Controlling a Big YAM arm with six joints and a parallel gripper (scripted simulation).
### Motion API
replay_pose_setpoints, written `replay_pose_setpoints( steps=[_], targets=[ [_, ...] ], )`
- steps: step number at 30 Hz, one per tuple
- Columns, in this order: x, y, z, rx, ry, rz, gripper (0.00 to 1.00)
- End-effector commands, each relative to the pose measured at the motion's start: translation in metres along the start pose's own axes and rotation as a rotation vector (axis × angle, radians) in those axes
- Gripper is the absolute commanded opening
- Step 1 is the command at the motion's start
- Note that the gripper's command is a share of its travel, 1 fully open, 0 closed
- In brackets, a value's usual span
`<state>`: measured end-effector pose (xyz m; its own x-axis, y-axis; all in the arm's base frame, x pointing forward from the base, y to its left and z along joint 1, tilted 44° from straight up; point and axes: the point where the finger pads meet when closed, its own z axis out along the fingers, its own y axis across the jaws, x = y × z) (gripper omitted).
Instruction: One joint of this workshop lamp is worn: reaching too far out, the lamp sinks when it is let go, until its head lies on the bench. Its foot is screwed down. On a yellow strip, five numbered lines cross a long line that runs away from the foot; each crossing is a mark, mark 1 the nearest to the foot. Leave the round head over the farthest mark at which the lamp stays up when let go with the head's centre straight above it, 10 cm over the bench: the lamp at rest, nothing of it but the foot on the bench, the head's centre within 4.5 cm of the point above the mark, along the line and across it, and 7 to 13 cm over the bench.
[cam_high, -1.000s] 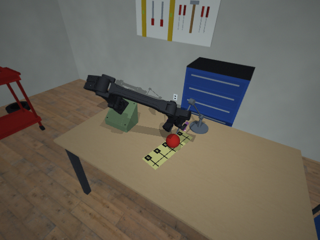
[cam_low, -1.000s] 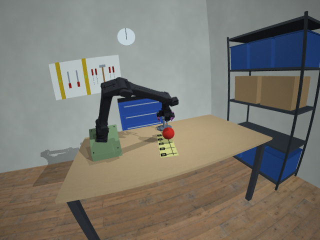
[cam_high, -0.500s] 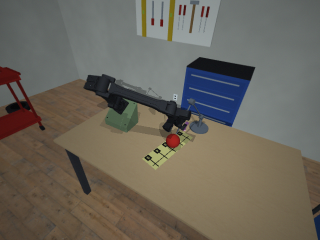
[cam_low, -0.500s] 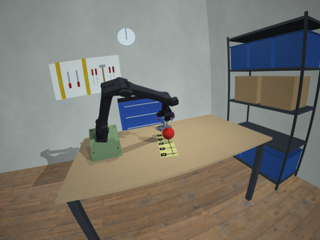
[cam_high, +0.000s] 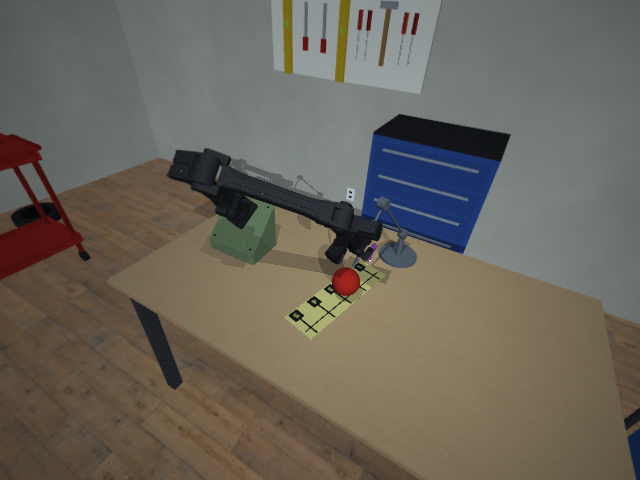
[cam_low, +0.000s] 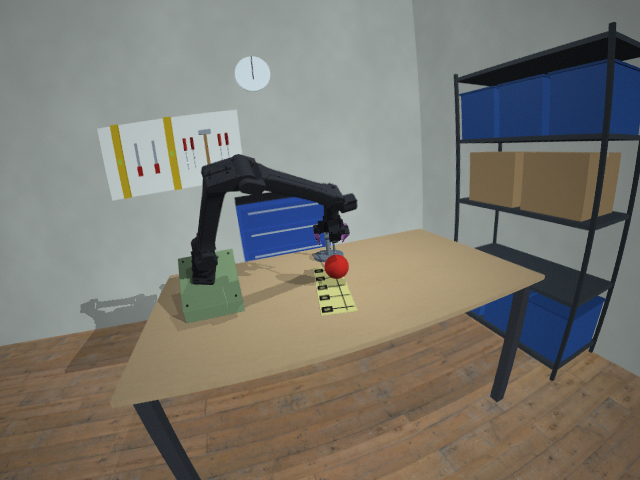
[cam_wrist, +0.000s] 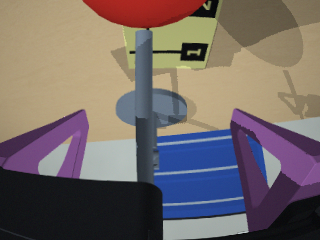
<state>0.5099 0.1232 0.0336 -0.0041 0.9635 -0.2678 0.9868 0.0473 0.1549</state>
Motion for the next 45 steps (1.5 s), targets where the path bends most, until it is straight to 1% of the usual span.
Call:
replay_pose_setpoints(
  steps=[1, 41, 42, 45],
  targets=[
    [-0.0043, 0.0127, -0.0025, -0.023, 0.004, 0.014, 1.0],
    [-0.0043, 0.0127, -0.0025, -0.023, 0.004, 0.014, 1.0],
    [-0.0039, 0.012, -0.0026, -0.023, 0.003, 0.013, 0.0],
    [-0.0026, 0.0099, -0.0029, -0.02, 0.003, 0.01, 0.0]
  ],
)
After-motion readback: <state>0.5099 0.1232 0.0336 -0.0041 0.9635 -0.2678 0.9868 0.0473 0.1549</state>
